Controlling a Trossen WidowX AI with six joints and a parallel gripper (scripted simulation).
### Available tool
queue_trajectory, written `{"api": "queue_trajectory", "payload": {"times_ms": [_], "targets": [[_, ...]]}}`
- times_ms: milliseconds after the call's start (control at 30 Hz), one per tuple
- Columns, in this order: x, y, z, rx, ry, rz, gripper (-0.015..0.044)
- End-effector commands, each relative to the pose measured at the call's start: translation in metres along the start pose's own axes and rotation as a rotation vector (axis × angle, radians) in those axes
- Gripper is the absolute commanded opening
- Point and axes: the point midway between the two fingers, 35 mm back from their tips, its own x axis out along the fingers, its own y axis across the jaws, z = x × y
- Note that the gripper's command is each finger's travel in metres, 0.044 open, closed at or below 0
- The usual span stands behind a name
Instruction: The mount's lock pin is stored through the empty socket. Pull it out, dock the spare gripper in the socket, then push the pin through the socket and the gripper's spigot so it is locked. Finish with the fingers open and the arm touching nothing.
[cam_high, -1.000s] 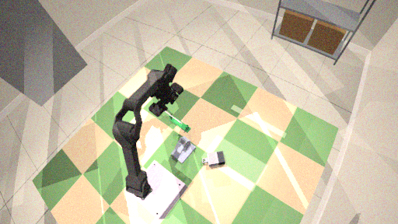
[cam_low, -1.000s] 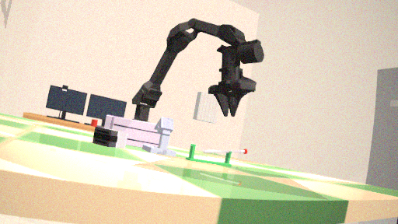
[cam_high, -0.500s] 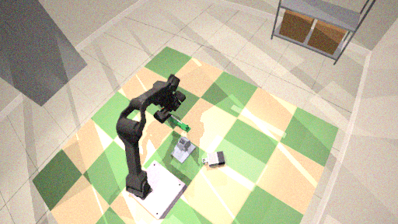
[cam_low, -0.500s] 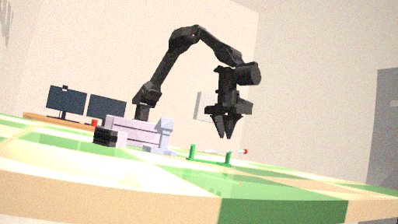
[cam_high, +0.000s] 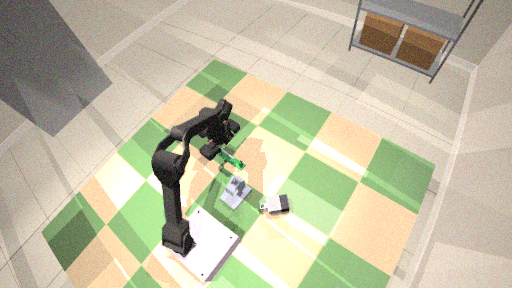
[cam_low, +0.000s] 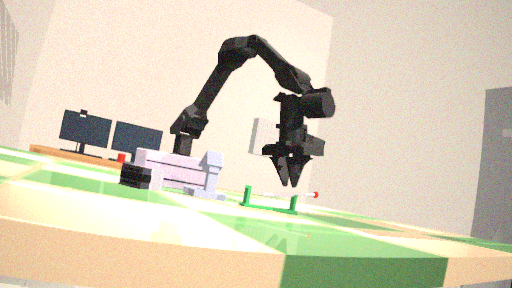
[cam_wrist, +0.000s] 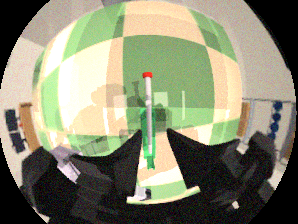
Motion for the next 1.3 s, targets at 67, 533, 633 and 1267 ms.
{"api": "queue_trajectory", "payload": {"times_ms": [67,533,633,1267], "targets": [[0.017,0.004,-0.004,-0.002,0.012,0.016,0.0180],[0.039,0.006,-0.008,-0.002,0.012,0.017,0.0180],[0.041,0.006,-0.009,-0.002,0.012,0.017,0.0180],[0.041,0.006,-0.009,-0.002,0.012,0.017,0.0180]]}}
